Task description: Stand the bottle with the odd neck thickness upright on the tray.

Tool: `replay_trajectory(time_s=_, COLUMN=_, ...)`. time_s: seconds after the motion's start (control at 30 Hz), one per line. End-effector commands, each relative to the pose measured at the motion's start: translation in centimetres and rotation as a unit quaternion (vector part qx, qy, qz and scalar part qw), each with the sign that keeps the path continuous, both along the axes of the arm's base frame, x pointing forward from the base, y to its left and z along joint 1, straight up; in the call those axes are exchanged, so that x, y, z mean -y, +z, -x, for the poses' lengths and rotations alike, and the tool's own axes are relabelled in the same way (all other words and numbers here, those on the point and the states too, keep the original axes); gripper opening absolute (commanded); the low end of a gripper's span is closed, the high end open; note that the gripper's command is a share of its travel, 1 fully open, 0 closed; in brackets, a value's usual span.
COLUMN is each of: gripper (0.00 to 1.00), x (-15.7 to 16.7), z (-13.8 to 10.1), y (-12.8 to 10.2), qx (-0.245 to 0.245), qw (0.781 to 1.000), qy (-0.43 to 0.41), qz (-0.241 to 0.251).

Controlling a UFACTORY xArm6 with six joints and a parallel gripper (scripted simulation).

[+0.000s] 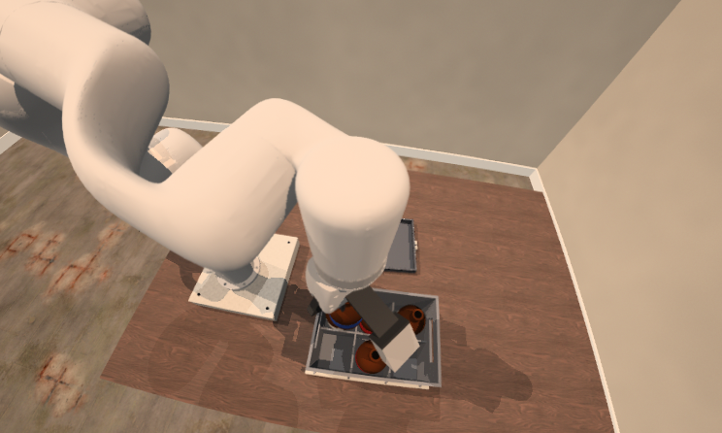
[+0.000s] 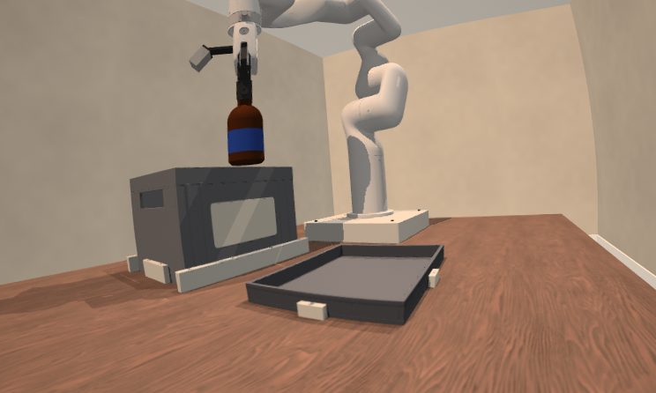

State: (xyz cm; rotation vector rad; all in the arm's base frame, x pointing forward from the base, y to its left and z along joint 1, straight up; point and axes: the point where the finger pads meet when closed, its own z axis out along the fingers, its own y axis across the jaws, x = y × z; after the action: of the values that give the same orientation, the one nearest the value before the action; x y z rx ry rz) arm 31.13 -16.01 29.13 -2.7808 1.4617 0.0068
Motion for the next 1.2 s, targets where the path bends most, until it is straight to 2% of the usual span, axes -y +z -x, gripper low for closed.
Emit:
replay_trajectory(time_s=0.0, gripper=0.00, x=-0.6, z=-0.3, y=0.2, qx=0.002, qw=1.000, qy=0.000, qz=0.001)
replay_trajectory(time_s=1.17, gripper=0.00, x=-6.5, z=-3.0, y=0.2, qx=0.002, qw=1.000, qy=0.000, qz=0.001)
